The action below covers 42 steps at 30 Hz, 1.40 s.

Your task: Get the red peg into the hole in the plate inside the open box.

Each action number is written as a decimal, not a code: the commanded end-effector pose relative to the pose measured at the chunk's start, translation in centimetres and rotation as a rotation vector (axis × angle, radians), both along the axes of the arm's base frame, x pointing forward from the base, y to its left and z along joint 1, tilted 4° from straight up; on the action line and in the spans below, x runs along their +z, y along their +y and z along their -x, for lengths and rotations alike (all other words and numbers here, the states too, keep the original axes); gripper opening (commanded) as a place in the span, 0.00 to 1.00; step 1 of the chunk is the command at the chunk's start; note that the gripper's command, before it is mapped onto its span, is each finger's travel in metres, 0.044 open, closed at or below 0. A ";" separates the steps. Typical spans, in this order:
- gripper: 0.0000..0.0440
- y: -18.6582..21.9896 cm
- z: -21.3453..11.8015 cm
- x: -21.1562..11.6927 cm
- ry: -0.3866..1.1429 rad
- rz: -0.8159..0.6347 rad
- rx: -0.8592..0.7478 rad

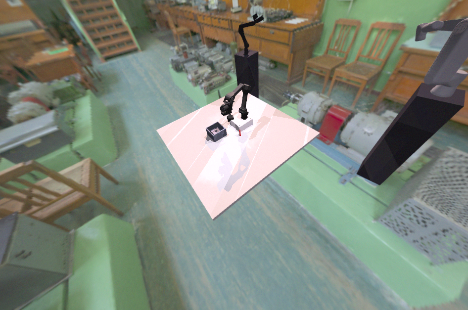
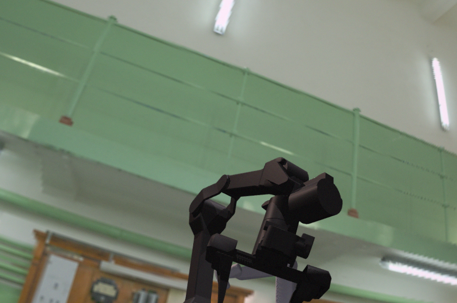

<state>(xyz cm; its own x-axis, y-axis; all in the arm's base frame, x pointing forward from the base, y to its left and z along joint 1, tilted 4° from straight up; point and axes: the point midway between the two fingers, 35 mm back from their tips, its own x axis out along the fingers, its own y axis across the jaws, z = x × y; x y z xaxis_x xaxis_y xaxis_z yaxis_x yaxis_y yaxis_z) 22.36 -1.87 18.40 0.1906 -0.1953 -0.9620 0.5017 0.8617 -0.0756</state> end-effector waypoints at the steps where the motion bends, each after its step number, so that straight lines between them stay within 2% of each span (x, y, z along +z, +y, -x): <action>1: 1.00 2.1 0.5 -1.5 0.042 -0.004 -0.048; 11: 1.00 6.4 2.1 -5.2 0.116 -0.002 -0.171; 21: 1.00 8.5 3.1 -9.7 0.157 0.005 -0.304; 38: 1.00 10.5 2.6 -18.1 0.066 -0.074 -0.412; 42: 0.90 10.7 2.9 -19.1 0.059 -0.086 -0.423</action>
